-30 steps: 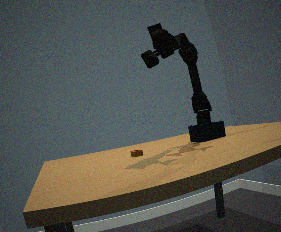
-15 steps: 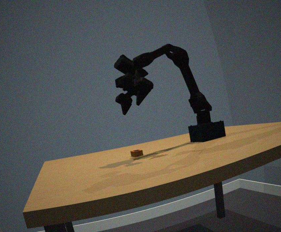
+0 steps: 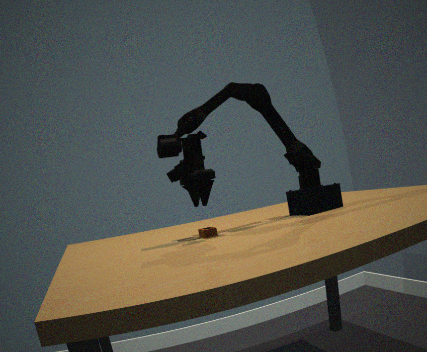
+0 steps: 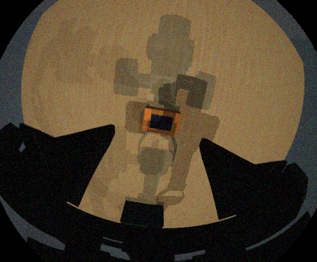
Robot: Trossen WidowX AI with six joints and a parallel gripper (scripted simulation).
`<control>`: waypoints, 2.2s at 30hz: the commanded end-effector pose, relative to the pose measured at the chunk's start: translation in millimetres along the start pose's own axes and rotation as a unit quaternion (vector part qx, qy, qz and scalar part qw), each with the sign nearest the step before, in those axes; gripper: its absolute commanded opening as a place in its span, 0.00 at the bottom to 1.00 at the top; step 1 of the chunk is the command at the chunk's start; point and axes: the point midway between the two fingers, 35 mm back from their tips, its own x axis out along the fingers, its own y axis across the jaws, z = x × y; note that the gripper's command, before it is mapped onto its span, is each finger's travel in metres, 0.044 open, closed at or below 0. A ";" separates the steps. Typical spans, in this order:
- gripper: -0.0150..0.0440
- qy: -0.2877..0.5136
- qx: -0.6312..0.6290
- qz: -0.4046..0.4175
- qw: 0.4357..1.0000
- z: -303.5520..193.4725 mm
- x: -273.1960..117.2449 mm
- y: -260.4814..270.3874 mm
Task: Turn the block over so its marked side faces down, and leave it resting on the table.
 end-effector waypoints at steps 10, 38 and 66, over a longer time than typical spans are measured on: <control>1.00 0.023 0.002 -0.011 1.000 -6.8 39.7 -4.8; 1.00 0.023 0.002 -0.011 1.000 -9.9 77.9 -5.1; 0.57 0.023 0.002 -0.011 1.000 -10.7 86.6 -5.3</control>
